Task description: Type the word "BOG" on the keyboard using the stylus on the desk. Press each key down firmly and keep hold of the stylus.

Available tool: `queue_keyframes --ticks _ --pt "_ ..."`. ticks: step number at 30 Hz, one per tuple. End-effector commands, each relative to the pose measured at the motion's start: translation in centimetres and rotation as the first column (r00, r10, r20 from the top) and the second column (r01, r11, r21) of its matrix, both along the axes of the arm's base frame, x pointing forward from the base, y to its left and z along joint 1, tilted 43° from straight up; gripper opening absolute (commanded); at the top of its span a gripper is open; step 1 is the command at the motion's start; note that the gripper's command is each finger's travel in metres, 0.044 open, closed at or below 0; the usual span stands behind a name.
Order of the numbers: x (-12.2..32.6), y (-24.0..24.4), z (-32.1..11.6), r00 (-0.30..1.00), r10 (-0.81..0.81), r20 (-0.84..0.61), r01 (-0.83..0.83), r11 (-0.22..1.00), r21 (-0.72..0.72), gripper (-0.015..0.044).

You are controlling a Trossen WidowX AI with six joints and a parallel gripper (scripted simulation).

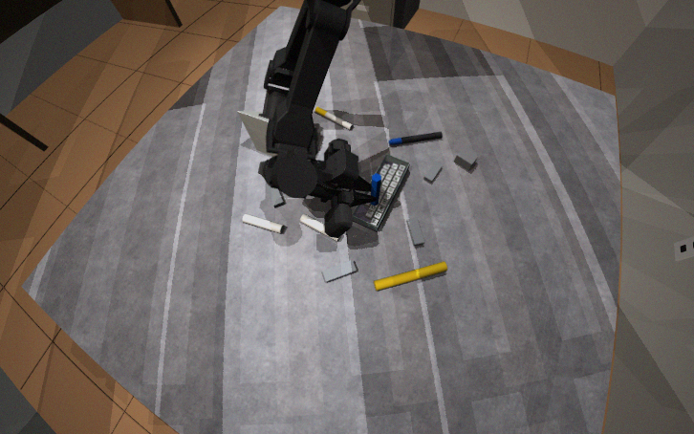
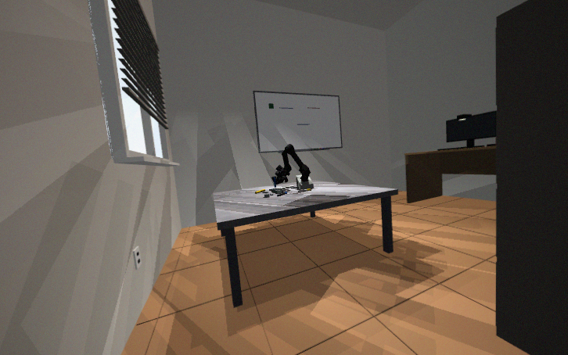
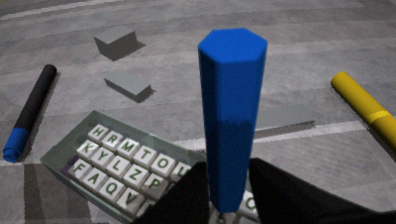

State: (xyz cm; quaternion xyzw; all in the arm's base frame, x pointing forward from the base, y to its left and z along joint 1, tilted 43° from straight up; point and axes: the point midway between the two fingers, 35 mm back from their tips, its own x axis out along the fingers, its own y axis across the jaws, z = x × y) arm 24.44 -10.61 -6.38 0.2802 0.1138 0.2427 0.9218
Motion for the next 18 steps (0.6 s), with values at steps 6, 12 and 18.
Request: queue_keyframes --ticks 6,12,18 --pt "-0.08 0.34 -0.18 1.000 0.001 -0.007 -0.001 1.000 0.009 0.0081" --pt "-0.08 0.25 -0.08 1.000 0.001 -0.007 -0.001 1.000 0.009 0.0081" --pt "-0.08 0.18 -0.13 1.000 0.000 -0.007 0.000 1.000 0.008 0.0081"
